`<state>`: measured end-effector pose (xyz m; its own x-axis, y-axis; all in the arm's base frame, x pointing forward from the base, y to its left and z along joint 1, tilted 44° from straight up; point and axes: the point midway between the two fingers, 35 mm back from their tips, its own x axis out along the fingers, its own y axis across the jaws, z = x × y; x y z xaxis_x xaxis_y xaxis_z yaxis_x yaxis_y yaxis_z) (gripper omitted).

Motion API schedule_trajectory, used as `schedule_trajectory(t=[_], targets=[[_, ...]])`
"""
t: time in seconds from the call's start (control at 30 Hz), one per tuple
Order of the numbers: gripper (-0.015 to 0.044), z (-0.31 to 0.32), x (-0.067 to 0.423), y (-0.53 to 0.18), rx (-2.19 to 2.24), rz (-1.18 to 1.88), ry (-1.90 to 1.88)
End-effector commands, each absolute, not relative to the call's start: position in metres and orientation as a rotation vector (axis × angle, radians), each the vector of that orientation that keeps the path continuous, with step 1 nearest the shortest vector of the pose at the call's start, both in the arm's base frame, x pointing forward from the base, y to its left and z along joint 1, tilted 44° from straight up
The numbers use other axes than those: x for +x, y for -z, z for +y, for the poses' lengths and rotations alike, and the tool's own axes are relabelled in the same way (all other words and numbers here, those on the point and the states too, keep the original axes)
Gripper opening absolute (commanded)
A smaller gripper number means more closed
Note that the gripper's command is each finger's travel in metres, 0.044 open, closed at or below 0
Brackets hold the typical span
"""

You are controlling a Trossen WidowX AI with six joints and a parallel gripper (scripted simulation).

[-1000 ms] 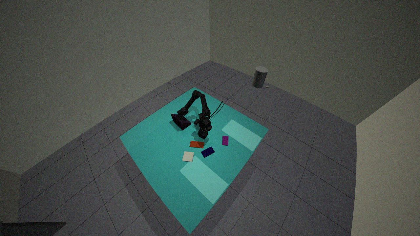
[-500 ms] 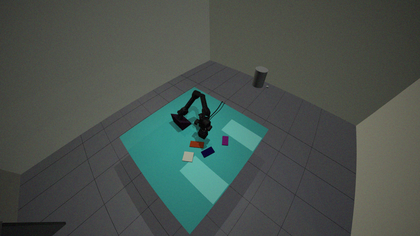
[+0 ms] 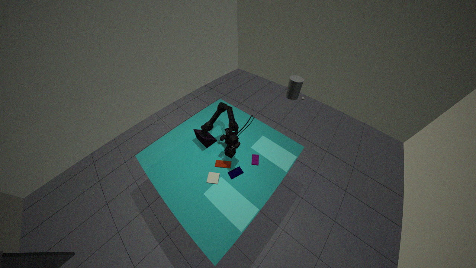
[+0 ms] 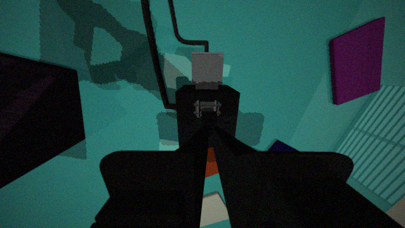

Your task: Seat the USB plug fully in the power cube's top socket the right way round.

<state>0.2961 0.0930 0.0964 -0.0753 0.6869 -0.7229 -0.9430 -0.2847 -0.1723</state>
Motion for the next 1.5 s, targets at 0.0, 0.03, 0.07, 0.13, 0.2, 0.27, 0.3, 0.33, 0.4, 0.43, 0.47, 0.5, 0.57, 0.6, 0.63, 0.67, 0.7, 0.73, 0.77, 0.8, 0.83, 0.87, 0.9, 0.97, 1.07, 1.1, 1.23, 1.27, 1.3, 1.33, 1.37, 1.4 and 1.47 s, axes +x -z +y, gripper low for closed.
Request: schedule_trajectory(t=[0.0,0.03,0.07,0.13,0.2,0.27,0.3,0.33,0.4,0.43,0.47,0.5,0.57,0.6,0.63,0.67,0.7,0.73,0.77,0.8,0.83,0.87,0.9,0.97,1.07,1.1,1.23,1.27,1.3,1.33,1.37,1.4,1.47], targets=[[0.0,0.091,0.297,-0.099,-0.87,0.405,-1.672],[0.0,0.091,0.297,-0.099,-0.87,0.405,-1.672],[0.0,0.09,0.297,-0.1,-0.87,0.405,-1.672],[0.0,0.089,0.297,-0.101,-0.87,0.405,-1.672],[0.0,0.088,0.297,-0.102,-0.87,0.405,-1.672],[0.0,0.088,0.297,-0.103,-0.87,0.406,-1.672],[0.0,0.087,0.297,-0.103,-0.87,0.406,-1.672],[0.0,0.087,0.297,-0.104,-0.87,0.406,-1.672],[0.0,0.086,0.297,-0.105,-0.87,0.406,-1.672],[0.0,0.085,0.297,-0.105,-0.87,0.406,-1.672],[0.0,0.085,0.297,-0.106,-0.87,0.406,-1.672],[0.0,0.084,0.298,-0.106,-0.87,0.406,-1.672],[0.0,0.083,0.298,-0.107,-0.87,0.406,-1.672],[0.0,0.083,0.298,-0.107,-0.87,0.406,-1.672],[0.0,0.083,0.298,-0.108,-0.87,0.406,-1.672],[0.0,0.082,0.298,-0.108,-0.87,0.406,-1.672],[0.0,0.082,0.298,-0.109,-0.87,0.406,-1.672],[0.0,0.081,0.298,-0.109,-0.87,0.406,-1.672],[0.0,0.081,0.298,-0.11,-0.87,0.406,-1.672],[0.0,0.08,0.298,-0.11,-0.87,0.406,-1.672],[0.0,0.08,0.298,-0.111,-0.87,0.406,-1.672],[0.0,0.079,0.298,-0.111,-0.87,0.406,-1.672],[0.0,0.079,0.298,-0.112,-0.87,0.406,-1.672],[0.0,0.079,0.298,-0.111,-0.864,0.411,-1.669],[0.0,0.08,0.298,-0.111,-0.834,0.441,-1.656],[0.0,0.08,0.298,-0.111,-0.82,0.456,-1.649],[0.0,0.08,0.298,-0.11,-0.741,0.538,-1.611],[0.0,0.08,0.298,-0.11,-0.72,0.56,-1.6],[0.0,0.08,0.298,-0.11,-0.699,0.581,-1.59],[0.0,0.08,0.298,-0.11,-0.679,0.602,-1.579],[0.0,0.08,0.298,-0.11,-0.659,0.622,-1.568],[0.0,0.08,0.298,-0.11,-0.639,0.642,-1.557],[0.0,0.08,0.298,-0.11,-0.6,0.68,-1.536]])
